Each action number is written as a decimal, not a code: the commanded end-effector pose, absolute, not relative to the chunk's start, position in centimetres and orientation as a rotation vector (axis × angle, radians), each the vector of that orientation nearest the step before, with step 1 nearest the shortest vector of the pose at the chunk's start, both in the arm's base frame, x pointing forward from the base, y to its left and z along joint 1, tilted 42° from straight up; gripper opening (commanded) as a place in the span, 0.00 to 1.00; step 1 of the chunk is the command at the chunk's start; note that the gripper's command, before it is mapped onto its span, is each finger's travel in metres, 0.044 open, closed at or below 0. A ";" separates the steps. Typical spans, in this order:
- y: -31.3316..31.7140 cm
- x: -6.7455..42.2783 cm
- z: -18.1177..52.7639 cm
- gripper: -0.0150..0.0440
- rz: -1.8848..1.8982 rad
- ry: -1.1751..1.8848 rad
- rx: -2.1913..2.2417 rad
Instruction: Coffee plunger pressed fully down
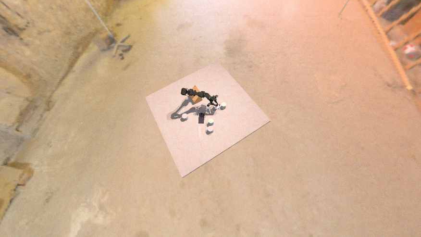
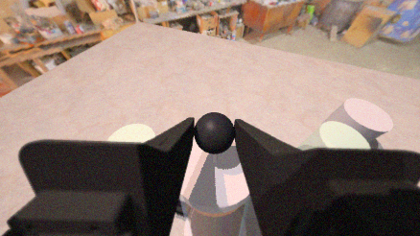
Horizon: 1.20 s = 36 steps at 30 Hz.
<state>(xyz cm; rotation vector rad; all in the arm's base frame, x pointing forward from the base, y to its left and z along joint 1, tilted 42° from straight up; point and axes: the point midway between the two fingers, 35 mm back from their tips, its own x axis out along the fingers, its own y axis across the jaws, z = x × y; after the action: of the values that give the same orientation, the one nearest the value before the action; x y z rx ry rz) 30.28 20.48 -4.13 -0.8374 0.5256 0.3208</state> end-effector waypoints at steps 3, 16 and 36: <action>20.5 30.3 -4.1 0.54 0.321 0.527 -0.838; 20.5 30.3 -4.1 1.00 0.321 0.527 -0.838; 22.1 24.3 3.8 1.00 0.315 0.543 -0.845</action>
<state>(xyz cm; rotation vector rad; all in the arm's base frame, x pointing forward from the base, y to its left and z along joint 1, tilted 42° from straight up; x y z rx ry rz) 25.82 22.47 2.12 -0.8451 0.5370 0.3304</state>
